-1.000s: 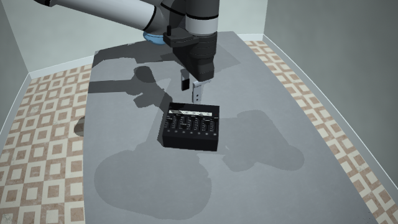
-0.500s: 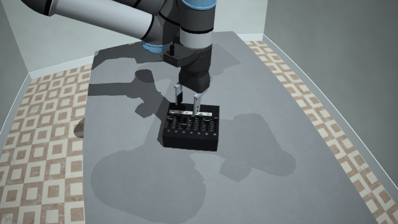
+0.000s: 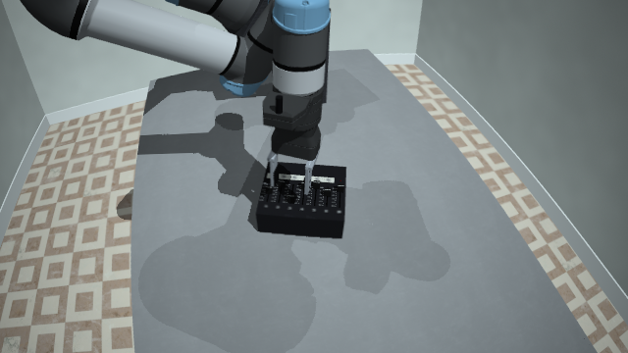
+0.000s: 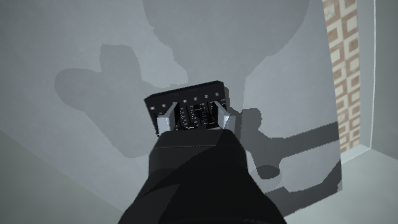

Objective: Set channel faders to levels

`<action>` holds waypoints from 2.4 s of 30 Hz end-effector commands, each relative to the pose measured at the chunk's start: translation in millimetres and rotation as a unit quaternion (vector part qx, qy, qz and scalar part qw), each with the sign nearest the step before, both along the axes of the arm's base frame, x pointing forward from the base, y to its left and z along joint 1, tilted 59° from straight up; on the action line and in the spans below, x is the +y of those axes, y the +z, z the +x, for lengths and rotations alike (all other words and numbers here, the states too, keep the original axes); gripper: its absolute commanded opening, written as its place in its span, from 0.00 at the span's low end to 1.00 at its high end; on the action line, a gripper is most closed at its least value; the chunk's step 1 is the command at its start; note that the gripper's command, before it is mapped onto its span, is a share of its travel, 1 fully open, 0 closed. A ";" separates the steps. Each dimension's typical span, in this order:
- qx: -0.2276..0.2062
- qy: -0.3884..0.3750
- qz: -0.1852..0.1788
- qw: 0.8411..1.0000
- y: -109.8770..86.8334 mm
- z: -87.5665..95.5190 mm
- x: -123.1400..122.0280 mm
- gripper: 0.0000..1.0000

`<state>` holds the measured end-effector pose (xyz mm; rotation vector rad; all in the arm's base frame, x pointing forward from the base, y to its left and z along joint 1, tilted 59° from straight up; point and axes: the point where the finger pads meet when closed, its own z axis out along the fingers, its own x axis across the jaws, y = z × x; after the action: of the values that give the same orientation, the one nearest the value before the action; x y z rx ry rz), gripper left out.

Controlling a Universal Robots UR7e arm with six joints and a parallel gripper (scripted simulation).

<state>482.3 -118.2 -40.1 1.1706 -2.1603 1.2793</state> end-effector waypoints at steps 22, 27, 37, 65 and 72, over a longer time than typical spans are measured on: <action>0.065 0.069 -0.008 0.995 -1.6 4.8 -11.0 0.00; 0.065 0.069 -0.008 0.995 -1.6 4.8 -11.0 0.00; 0.065 0.069 -0.008 0.995 -1.6 4.8 -11.0 0.00; 0.065 0.069 -0.008 0.995 -2.4 5.0 -12.4 0.00; 0.065 0.069 -0.008 0.995 -4.1 5.5 -15.1 0.00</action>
<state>488.4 -131.0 -41.8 1.3769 -2.0051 1.2401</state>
